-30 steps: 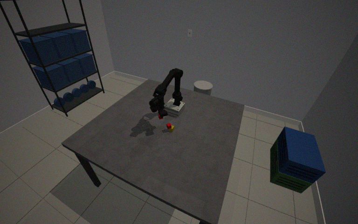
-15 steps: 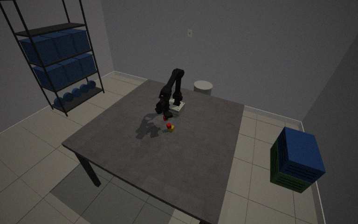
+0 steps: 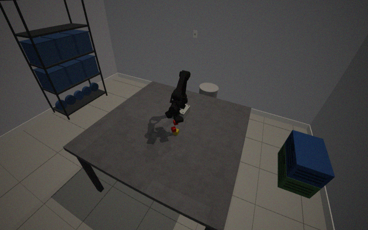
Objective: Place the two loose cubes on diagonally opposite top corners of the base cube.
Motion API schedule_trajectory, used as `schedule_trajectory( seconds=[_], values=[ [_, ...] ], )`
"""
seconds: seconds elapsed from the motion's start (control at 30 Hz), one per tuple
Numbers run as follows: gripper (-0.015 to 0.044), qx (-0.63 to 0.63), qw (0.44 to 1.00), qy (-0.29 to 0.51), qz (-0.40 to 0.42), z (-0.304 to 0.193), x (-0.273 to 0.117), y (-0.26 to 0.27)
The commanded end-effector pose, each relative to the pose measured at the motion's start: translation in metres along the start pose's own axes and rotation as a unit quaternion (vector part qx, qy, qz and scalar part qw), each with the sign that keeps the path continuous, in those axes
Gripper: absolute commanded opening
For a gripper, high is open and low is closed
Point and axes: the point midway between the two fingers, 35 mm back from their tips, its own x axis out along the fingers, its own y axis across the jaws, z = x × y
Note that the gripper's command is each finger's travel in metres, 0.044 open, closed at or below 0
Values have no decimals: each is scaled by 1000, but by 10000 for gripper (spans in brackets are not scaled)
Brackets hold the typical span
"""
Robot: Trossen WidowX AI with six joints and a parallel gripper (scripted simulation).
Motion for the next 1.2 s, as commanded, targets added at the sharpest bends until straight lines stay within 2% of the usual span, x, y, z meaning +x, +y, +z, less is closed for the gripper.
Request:
schedule_trajectory(
  seconds=[0.0, 0.27, 0.57, 0.9, 1.17],
  values=[
    [105, 3, 1000, -1, 0, -9, 0, 5],
    [105, 5, 1000, 0, -1, -21, 3, 11],
    [105, 5, 1000, 0, -1, -23, 30, 10],
    [105, 5, 1000, 0, -1, -23, 32, 10],
    [105, 5, 1000, 0, -1, -22, 53, 11]
  ],
)
